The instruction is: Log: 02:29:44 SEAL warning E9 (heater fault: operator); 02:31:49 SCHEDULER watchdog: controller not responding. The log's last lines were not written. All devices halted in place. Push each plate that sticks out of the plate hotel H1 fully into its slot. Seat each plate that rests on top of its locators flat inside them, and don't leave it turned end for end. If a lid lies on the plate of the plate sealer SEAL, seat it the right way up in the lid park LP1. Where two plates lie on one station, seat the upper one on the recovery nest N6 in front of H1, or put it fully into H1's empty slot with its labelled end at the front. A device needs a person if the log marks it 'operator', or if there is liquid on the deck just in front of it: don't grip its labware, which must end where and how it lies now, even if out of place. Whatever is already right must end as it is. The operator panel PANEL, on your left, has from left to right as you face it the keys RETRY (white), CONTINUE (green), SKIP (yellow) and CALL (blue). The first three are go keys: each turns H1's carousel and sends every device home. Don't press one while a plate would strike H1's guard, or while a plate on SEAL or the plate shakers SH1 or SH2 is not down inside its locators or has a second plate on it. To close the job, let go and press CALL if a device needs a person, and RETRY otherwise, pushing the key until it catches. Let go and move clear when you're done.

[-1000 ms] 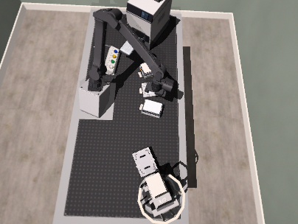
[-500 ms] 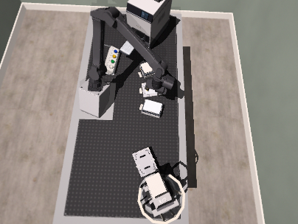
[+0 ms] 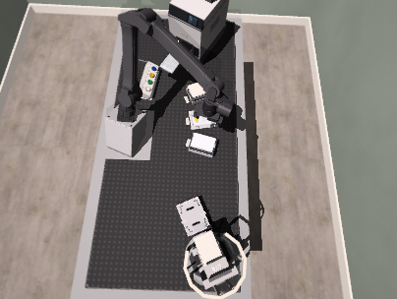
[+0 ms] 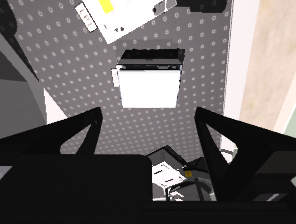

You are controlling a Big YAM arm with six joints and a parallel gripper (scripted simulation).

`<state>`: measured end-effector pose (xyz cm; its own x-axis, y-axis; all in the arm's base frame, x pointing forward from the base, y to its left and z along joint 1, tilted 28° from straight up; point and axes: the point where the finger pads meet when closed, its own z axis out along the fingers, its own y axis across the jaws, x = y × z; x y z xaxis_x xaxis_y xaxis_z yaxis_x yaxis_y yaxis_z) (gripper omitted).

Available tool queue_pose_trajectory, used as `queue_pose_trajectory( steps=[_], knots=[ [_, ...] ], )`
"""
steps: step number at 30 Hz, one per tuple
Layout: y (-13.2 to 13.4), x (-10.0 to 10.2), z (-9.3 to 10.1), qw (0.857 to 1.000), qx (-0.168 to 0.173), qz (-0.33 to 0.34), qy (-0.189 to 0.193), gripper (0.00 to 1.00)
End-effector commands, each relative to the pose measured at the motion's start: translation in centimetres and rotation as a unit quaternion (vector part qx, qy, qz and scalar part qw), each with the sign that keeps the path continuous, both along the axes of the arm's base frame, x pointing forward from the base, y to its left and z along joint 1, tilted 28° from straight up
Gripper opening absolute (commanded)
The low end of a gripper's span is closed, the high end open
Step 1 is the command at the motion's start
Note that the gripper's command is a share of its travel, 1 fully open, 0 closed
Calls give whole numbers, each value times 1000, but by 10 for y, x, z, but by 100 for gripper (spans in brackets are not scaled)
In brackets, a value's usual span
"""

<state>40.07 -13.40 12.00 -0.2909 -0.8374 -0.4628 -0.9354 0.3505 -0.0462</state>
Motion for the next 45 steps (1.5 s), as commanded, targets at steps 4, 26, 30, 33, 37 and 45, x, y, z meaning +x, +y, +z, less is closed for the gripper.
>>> queue_pose_trajectory(
  steps=[4,26,30,33,37,45],
  knots=[
    [-15,6,21,1000,-15,-4,-26,100],
    [-15,6,22,1000,-14,-5,-26,100],
    [-15,6,22,1000,-14,-5,-26,100],
    [1,4,17,1000,-4,-17,-7,100],
    [19,1,17,997,14,-72,28,100],
    [36,2,26,984,32,-160,67,100]
  ],
)
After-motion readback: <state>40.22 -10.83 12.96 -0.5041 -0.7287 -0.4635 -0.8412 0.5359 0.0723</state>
